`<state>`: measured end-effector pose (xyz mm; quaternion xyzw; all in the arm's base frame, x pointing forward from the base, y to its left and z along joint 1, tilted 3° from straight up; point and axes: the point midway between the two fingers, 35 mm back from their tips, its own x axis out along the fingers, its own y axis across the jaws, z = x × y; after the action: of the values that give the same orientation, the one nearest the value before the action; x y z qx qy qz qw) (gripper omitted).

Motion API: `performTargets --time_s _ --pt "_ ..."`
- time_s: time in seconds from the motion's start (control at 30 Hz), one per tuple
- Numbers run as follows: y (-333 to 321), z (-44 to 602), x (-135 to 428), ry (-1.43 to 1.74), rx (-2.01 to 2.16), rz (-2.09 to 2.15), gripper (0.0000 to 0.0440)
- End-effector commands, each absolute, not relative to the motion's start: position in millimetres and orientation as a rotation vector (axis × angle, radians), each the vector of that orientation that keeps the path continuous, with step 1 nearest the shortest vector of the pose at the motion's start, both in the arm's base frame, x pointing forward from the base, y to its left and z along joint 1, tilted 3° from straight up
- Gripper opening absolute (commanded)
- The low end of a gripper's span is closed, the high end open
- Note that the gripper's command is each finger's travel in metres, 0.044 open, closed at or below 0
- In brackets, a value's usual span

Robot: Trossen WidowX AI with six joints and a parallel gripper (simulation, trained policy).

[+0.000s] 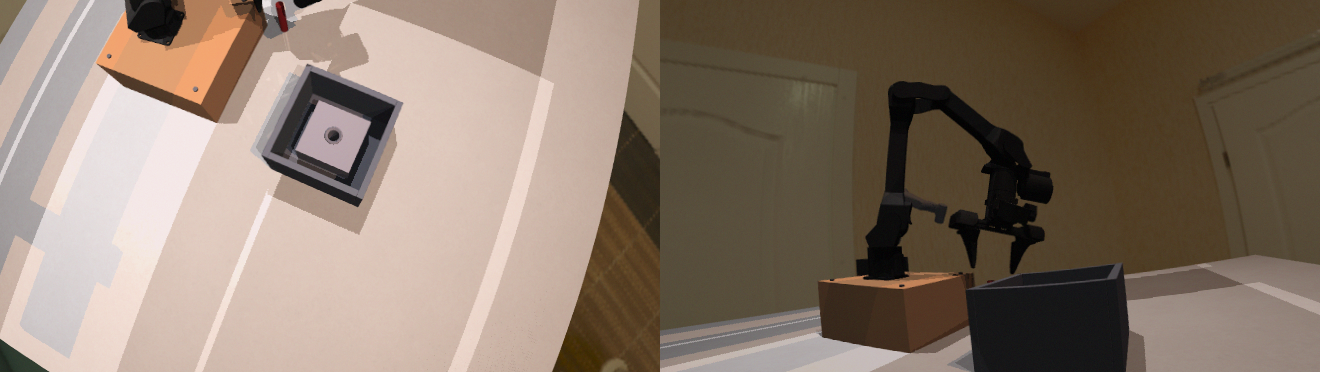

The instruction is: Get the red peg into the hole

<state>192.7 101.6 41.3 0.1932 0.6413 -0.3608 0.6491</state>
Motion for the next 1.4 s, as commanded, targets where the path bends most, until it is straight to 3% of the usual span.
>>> performTargets --time_s 0.0,0.4,0.97,1.37 --pt "101 23 190 1.448 0.483 -0.859 0.0386" --pt "103 -19 185 1.405 0.569 -0.868 0.0356" --pt "102 -33 171 1.483 0.581 -0.902 0.0008" --pt "87 -5 182 1.39 0.523 -0.838 0.0"
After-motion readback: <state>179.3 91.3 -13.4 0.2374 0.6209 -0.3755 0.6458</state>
